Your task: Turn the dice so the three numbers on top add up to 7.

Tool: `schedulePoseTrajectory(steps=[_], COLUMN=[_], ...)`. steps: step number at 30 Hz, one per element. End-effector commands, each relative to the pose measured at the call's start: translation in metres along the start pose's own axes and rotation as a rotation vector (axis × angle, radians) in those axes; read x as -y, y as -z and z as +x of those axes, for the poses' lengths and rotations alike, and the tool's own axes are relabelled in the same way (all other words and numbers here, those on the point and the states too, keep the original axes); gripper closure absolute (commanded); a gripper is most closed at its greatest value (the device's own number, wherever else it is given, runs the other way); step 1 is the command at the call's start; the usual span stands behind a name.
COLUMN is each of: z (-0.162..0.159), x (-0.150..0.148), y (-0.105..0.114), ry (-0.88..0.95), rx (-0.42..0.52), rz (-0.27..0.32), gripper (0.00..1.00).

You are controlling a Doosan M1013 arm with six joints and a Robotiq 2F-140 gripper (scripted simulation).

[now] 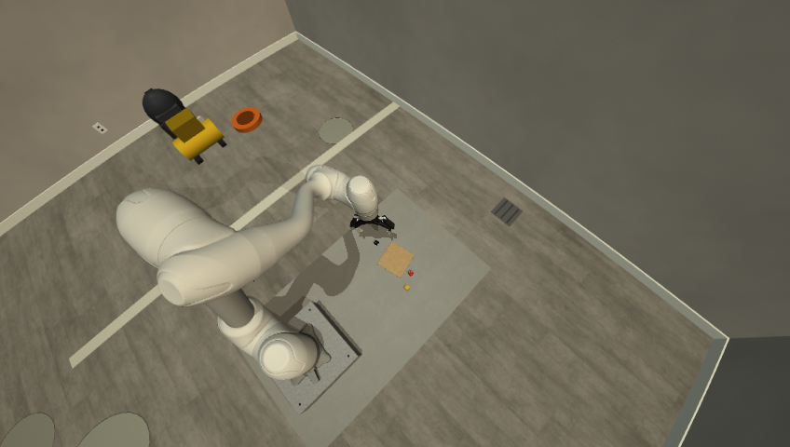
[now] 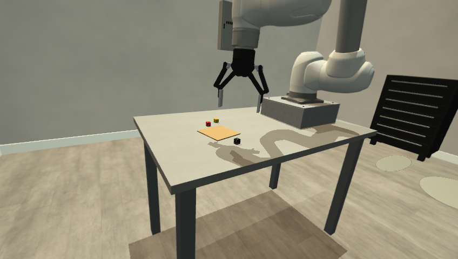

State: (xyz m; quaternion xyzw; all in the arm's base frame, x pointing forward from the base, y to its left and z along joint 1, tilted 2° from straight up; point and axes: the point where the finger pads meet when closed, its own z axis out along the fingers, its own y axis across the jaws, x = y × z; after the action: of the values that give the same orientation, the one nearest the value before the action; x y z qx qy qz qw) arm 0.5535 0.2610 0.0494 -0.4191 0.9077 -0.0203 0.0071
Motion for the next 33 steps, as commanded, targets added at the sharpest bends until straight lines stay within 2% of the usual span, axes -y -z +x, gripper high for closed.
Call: schedulePoseTrajectory(steps=[1, 3, 16, 18, 20, 33], z=[0.0, 0.0, 0.001, 0.001, 0.001, 0.002], x=[0.0, 0.0, 0.0, 0.0, -0.001, -0.001], y=[-0.001, -0.002, -0.006, -0.006, -0.007, -0.011], ry=[0.082, 0.212, 0.639, 0.639, 0.764, 1.159], rx=[0.005, 0.006, 0.008, 0.008, 0.009, 0.011], rz=[-0.011, -0.011, -0.01, -0.01, -0.009, -0.007], gripper=[0.0, 0.0, 0.0, 0.0, 0.0, 0.0])
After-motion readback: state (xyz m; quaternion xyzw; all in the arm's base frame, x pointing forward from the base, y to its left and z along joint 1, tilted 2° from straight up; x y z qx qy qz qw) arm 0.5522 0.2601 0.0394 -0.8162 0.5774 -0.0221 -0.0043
